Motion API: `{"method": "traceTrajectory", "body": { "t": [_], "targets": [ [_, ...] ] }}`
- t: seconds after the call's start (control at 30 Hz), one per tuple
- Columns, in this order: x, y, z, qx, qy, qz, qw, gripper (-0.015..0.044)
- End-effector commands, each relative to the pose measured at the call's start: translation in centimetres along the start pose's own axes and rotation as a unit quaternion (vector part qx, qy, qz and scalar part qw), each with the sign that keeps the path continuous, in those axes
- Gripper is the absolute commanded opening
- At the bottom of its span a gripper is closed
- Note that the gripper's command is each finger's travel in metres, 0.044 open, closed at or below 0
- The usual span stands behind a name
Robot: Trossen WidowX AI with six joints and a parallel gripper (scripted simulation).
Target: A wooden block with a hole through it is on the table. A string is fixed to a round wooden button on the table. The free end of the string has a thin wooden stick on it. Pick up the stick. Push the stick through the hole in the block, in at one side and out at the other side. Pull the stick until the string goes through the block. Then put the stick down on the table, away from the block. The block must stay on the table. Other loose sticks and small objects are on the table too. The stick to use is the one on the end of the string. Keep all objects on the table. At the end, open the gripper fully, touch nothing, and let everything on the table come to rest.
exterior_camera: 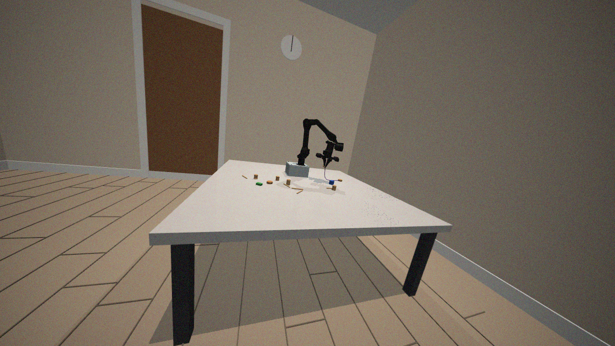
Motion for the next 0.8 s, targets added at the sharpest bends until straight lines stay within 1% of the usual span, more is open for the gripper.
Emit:
{"method": "traceTrajectory", "body": {
  "t": [0.0, 0.23, 0.63, 0.77],
  "targets": [
    [0.3, 0.9, 0.0, -0.009, -0.005, -0.010, 1.000, 0.0000],
    [0.6, 1.3, -0.1, -0.014, 0.003, -0.016, 1.000, 0.0000],
    [1.6, 1.5, -2.7, -0.057, 0.148, -0.017, 0.987, 0.0000],
    [1.7, 1.5, -2.9, -0.059, 0.155, -0.017, 0.986, 0.0000]
  ]
}}
Point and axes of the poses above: the point midway between the two fingers, 35 mm back from their tips, its own y axis back along the fingers, its own z axis across the jaws, x = y × z, the point moved 6 cm from there along y, back along the fingers, and after that the axes turned 1 degree about -y, right-handed, at the moved point
